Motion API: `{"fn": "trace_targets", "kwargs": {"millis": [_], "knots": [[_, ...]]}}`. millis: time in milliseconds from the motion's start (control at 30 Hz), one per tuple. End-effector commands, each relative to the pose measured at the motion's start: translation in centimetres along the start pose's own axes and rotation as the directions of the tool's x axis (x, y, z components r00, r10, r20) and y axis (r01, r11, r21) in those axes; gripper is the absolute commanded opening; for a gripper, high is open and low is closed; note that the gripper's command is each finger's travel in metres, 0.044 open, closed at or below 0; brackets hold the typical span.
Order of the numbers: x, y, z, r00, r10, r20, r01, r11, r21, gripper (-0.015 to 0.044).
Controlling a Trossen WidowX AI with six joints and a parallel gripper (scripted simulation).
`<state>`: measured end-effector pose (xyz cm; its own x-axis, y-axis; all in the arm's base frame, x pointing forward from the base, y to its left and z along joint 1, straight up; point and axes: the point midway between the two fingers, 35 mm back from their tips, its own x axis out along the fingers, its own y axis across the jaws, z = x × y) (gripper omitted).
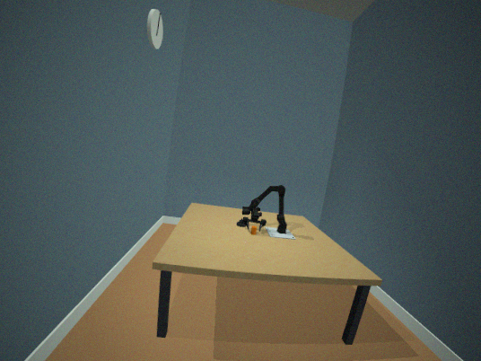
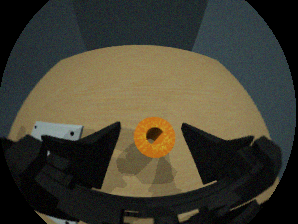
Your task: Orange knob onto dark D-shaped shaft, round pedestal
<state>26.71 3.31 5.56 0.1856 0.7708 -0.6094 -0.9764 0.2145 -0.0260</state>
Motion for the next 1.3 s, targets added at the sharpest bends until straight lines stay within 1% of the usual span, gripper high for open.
{"fn": "trace_targets", "kwargs": {"millis": [0, 100, 133, 267, 433, 467, 500, 600, 667, 733, 800, 1200, 1267], "knots": [[0.0, 0.0, 0.0, 1.000, -0.001, 0.000, 0.001, 1.000, 0.001, 0.0440], [-0.2, -0.1, 0.2, 1.000, -0.001, 0.000, 0.001, 1.000, 0.001, 0.0440], [-0.8, -0.2, 1.0, 1.000, -0.001, 0.000, 0.001, 1.000, 0.001, 0.0440], [-4.7, -0.1, 6.1, 1.000, 0.000, 0.000, 0.000, 1.000, 0.000, 0.0440], [-4.8, 0.0, 6.4, 1.000, 0.007, -0.015, -0.007, 1.000, 0.002, 0.0440], [-4.6, 0.1, 6.4, 0.998, 0.029, -0.060, -0.028, 1.000, 0.009, 0.0440], [-4.4, 0.3, 6.4, 0.989, 0.060, -0.134, -0.058, 0.998, 0.020, 0.0440], [-4.1, 0.7, 6.6, 0.907, 0.120, -0.403, -0.107, 0.993, 0.055, 0.0440], [-4.4, 0.6, 7.0, 0.817, 0.110, -0.566, -0.094, 0.994, 0.057, 0.0440], [-5.0, 0.3, 7.9, 0.708, 0.059, -0.703, -0.051, 0.998, 0.033, 0.0440], [-5.6, 0.0, 8.7, 0.630, 0.006, -0.777, -0.011, 1.000, -0.001, 0.0440], [-5.7, 0.0, 8.8, 0.620, -0.001, -0.785, -0.005, 1.000, -0.006, 0.0440], [-5.7, 0.0, 8.8, 0.620, -0.001, -0.785, 0.044, 0.998, 0.033, 0.0440]]}}
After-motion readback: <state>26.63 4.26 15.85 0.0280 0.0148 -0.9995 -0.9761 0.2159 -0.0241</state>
